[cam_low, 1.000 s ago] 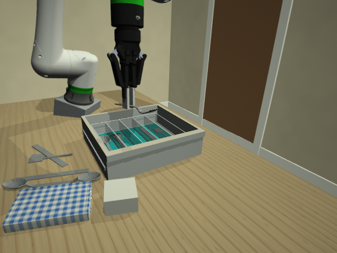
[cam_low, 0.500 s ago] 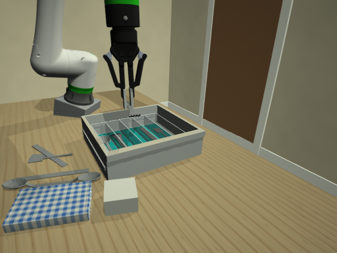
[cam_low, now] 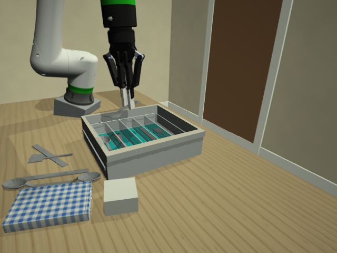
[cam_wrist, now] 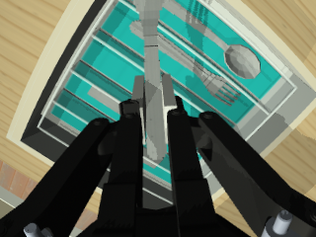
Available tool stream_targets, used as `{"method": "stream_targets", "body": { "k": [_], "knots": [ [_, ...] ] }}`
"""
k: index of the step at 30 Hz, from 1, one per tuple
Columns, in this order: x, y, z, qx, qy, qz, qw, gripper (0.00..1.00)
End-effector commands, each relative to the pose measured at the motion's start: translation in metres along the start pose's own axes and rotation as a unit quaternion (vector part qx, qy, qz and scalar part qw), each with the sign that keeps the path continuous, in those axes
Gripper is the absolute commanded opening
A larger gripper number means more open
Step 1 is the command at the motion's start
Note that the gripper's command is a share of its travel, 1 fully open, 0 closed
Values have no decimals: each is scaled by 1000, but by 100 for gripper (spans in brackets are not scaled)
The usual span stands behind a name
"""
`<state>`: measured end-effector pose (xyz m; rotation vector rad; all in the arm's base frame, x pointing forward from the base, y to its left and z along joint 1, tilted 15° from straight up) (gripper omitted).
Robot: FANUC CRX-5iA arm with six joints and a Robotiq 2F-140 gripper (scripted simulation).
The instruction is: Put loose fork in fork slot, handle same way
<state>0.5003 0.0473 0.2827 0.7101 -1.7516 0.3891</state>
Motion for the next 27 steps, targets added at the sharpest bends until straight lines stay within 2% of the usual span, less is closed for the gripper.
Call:
{"method": "stream_targets", "body": {
  "k": [1, 7, 14, 16, 17, 21, 27],
  "knots": [
    [0, 0, 0, -139, 0, 6, 990, 4],
    [0, 0, 1, -268, -5, 2, 963, 4],
    [0, 0, 1, -416, -10, -4, 909, 4],
    [0, 0, 1, -416, -10, -4, 909, 4],
    [0, 0, 1, -476, -11, -5, 880, 4],
    [0, 0, 1, -546, -12, -7, 838, 4],
    [0, 0, 2, -653, -14, -9, 757, 4]
  ]
}}
Point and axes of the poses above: the point where the finger pads meet when closed, its own x axis back along the fingers, its own z axis across the jaws, y = z × x, the point moved 4 cm from there along x, back along the fingers, and after that the axes turned 4 degrees about -x, right-handed, at the moved point
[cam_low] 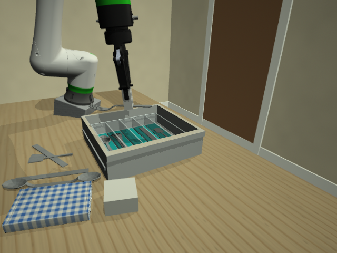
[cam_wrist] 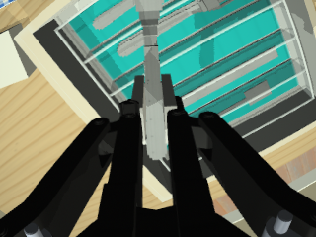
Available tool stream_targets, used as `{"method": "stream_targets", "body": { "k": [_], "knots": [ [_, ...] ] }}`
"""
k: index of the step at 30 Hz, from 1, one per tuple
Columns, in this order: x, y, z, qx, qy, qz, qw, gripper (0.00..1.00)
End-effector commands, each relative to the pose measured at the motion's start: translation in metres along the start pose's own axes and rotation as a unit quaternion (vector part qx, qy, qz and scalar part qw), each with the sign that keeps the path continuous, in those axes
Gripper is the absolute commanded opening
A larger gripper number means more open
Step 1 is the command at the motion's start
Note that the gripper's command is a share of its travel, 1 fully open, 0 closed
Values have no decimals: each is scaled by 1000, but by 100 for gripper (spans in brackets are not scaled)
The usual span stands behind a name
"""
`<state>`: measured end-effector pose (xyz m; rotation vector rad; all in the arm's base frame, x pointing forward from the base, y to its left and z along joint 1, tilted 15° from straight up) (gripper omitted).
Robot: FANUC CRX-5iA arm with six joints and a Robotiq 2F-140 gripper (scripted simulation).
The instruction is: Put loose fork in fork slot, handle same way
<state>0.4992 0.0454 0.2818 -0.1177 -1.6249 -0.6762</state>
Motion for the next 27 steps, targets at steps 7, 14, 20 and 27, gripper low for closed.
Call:
{"method": "stream_targets", "body": {
  "k": [7, 14, 20, 27],
  "knots": [
    [0, -1, 3, -267, -23, -6, 963, 4],
    [0, 0, 4, -405, -37, -12, 914, 4],
    [0, 1, 5, -503, -58, -7, 862, 4],
    [0, 1, 5, -503, -58, -7, 862, 4]
  ]
}}
Point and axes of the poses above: the point where the finger pads meet when closed, its own x axis back along the fingers, its own z axis across the jaws, y = z × x, the point moved 4 cm from there along x, back along the fingers, and after that the axes turned 4 degrees about -x, right-handed, at the moved point
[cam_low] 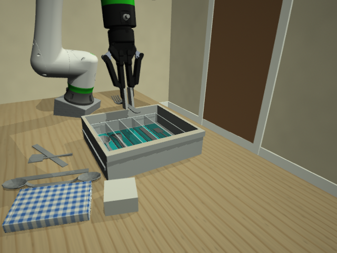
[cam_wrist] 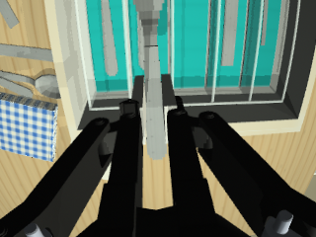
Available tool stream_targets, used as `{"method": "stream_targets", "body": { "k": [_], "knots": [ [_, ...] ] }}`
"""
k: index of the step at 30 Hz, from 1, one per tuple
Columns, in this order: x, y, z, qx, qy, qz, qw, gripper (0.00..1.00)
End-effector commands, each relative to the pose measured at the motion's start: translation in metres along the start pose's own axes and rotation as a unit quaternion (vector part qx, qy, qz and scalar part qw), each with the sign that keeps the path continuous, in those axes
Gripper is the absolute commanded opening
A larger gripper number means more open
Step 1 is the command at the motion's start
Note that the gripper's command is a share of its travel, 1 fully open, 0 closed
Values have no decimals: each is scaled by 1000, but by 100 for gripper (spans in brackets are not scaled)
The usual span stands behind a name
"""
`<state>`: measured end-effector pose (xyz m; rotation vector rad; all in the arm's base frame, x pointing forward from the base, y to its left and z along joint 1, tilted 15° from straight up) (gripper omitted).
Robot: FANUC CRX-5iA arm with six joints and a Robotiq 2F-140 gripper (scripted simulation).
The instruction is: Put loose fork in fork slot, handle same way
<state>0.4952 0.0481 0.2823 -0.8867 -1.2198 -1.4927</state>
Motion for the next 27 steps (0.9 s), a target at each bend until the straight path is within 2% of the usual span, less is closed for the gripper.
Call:
{"method": "stream_targets", "body": {
  "k": [1, 14, 27],
  "knots": [
    [0, 0, 1, -10, -12, 0, 1000, 4],
    [-7, -1, 1, -11, -13, -1, 1000, 4],
    [-36, -4, 0, -11, -13, -1, 1000, 4]
  ]
}}
Point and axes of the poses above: the point where the finger pads meet when closed, its own x axis back along the fingers, its own z axis across the jaws, y = z × x, the point moved 4 cm from there along x, back along the fingers, and after that the axes turned 4 degrees about -x, right-handed, at the moved point
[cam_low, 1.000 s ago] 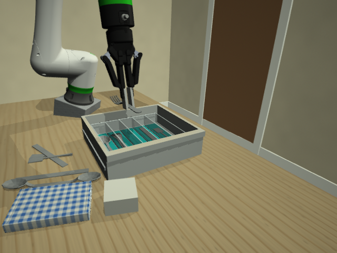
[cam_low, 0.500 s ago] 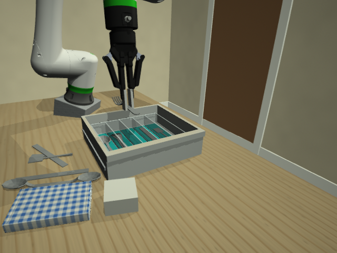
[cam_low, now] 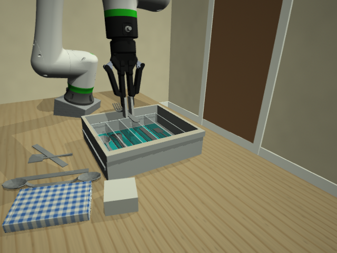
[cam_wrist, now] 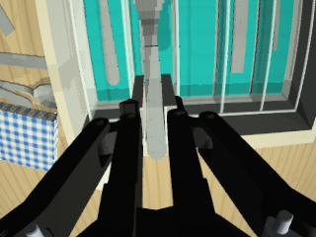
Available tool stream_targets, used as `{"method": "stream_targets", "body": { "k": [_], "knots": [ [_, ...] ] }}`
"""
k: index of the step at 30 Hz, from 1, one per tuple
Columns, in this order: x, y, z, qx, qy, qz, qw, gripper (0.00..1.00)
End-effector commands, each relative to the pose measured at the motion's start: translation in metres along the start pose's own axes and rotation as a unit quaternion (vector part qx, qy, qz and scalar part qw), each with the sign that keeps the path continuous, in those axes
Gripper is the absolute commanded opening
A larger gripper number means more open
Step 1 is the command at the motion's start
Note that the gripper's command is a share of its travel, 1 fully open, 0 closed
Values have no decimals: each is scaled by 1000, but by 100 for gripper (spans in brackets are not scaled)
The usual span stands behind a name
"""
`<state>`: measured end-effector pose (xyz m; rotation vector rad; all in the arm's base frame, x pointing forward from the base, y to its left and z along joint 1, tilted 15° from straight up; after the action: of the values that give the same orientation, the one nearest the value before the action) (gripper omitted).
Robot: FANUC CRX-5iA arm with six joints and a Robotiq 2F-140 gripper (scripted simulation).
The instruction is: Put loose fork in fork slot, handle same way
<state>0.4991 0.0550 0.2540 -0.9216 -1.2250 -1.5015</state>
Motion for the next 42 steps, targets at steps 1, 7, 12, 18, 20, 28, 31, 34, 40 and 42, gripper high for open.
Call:
{"method": "stream_targets", "body": {
  "k": [1, 7, 12, 18, 20, 28, 31, 34, 40, 42],
  "knots": [
    [-10, -1, 0, 0, 0, 0, 1000, 4],
    [-24, -2, 0, 0, 0, 0, 1000, 4],
    [-42, -4, 0, 0, 0, 0, 1000, 4],
    [-64, -7, 0, 0, 0, 0, 1000, 4],
    [-64, -7, 0, 0, 0, 0, 1000, 4],
    [-89, -10, 0, 0, 0, 0, 1000, 4],
    [-97, -10, 0, 0, 0, 0, 1000, 4],
    [-103, -11, 0, 0, 0, 0, 1000, 4],
    [-110, -12, 0, 0, 0, 0, 1000, 4],
    [-112, -12, 0, 0, 0, 0, 1000, 4]
  ]
}}
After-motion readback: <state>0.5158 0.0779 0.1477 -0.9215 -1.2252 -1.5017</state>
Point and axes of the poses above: the point where the finger pads meet when closed, its own x axis back along the fingers, its own z axis across the jaws, y = z × x, the point moved 4 cm from there along x, back along the fingers, and after that the axes turned 4 degrees about -x, right-handed, at the moved point
